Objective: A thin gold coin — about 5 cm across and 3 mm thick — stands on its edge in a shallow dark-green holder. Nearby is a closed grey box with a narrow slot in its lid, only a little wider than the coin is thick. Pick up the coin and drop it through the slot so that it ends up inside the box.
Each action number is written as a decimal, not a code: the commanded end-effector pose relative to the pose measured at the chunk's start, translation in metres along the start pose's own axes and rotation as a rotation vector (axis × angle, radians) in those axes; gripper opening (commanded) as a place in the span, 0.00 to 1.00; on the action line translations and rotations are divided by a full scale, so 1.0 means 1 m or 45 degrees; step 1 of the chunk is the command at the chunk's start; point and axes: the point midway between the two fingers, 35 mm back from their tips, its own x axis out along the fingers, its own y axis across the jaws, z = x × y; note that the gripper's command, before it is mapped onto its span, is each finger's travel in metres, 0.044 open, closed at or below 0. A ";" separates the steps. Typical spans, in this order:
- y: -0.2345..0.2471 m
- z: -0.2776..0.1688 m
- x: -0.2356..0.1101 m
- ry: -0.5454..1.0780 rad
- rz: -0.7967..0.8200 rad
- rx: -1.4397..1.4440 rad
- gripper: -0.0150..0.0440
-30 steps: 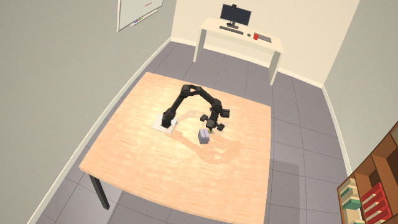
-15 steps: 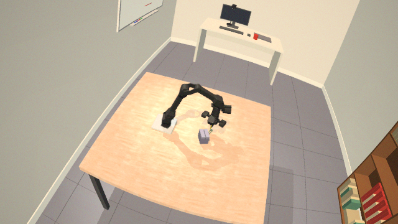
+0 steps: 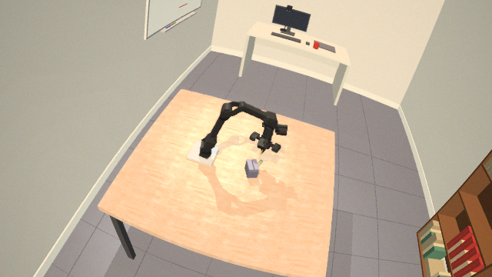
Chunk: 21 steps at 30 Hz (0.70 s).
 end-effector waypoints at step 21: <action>-0.006 -0.004 -0.010 0.000 0.007 -0.809 0.25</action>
